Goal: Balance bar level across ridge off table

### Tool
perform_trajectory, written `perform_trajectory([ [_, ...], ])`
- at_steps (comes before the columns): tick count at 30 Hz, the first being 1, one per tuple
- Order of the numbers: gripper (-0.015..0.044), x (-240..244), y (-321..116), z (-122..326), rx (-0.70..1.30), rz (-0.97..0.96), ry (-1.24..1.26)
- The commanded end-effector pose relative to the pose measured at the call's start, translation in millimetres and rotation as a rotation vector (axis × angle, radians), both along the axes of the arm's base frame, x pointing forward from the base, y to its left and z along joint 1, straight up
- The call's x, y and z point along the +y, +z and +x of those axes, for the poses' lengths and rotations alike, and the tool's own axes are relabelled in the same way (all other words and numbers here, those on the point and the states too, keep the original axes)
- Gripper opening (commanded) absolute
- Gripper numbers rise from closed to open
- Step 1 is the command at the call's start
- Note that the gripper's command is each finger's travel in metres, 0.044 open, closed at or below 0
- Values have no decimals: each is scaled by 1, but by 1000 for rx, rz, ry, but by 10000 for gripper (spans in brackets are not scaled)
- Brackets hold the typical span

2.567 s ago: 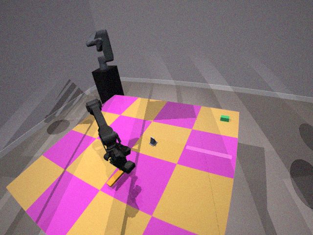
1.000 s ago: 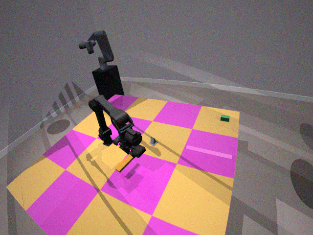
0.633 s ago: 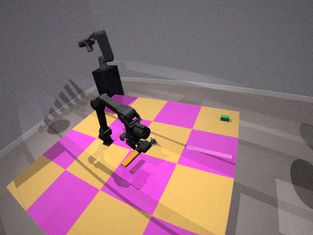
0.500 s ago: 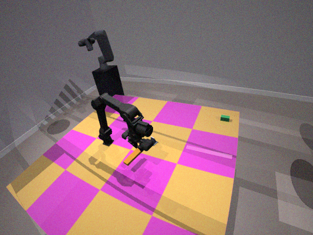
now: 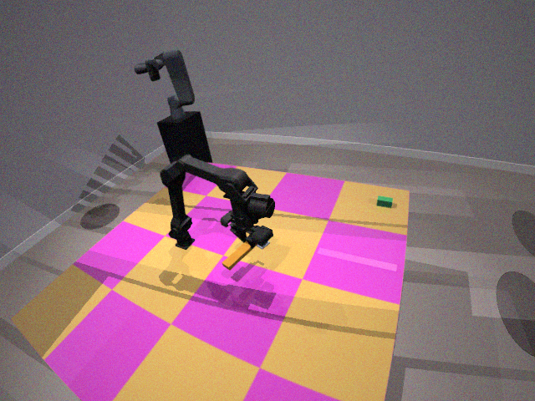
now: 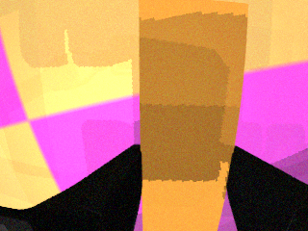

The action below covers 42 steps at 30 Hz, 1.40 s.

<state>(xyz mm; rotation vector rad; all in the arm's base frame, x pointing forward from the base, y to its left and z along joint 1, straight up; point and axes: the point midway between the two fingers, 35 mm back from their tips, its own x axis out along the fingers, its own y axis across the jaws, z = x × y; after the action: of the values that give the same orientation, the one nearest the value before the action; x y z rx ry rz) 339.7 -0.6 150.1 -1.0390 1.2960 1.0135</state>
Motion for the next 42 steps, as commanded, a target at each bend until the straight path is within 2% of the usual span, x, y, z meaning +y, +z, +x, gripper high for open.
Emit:
perform_trajectory([
  [1,0,15,3,3,-9,3,-10],
  [32,0,134,4,-12,-7,16,-75],
  [42,0,138,-5,-12,-7,16,-76],
])
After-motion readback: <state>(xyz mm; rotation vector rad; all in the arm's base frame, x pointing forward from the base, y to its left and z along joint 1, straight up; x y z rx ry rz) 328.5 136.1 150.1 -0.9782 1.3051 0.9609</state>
